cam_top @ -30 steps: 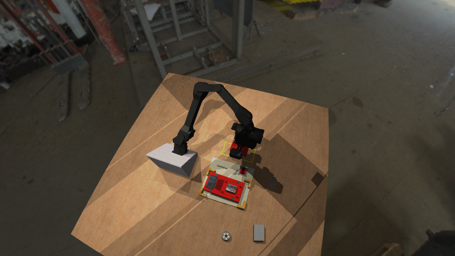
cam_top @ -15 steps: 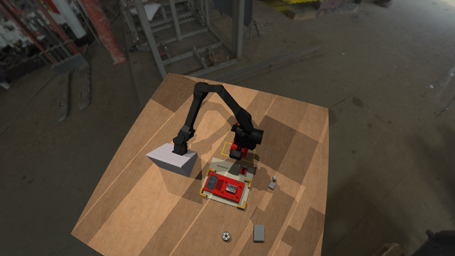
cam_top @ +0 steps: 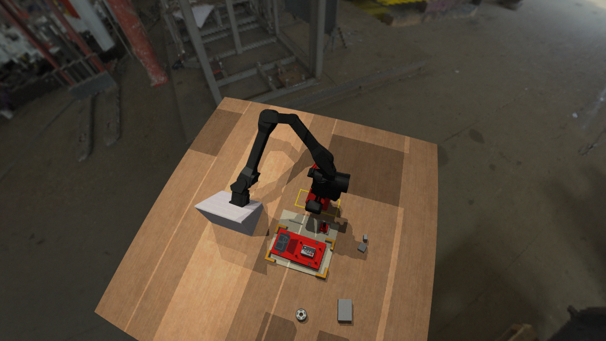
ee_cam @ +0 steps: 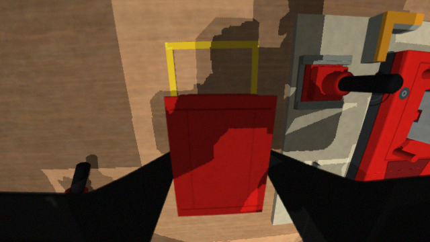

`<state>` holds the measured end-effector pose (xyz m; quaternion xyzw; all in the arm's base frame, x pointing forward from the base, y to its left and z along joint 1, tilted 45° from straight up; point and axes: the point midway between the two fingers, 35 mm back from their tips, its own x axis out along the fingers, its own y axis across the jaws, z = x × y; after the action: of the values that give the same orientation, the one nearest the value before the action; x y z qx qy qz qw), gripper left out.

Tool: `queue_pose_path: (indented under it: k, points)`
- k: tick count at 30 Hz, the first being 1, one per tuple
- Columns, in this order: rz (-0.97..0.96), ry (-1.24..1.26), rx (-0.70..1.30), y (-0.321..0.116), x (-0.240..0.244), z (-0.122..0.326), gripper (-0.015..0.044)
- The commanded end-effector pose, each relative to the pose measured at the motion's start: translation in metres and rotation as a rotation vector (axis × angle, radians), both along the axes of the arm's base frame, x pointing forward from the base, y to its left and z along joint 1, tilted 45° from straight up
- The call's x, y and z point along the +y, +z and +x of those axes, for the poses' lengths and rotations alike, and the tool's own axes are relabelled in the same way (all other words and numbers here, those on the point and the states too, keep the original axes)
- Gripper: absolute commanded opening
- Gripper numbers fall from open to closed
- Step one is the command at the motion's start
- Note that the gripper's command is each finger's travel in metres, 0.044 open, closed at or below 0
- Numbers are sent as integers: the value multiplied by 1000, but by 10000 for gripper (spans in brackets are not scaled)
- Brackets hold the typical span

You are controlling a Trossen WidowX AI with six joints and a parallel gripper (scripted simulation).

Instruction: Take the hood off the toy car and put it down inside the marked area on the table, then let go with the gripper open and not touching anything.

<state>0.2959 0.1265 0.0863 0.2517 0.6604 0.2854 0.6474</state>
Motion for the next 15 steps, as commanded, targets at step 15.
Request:
queue_pose_path:
  k: [15]
  points:
    - [7, 0, 7, -6, 7, -2, 0]
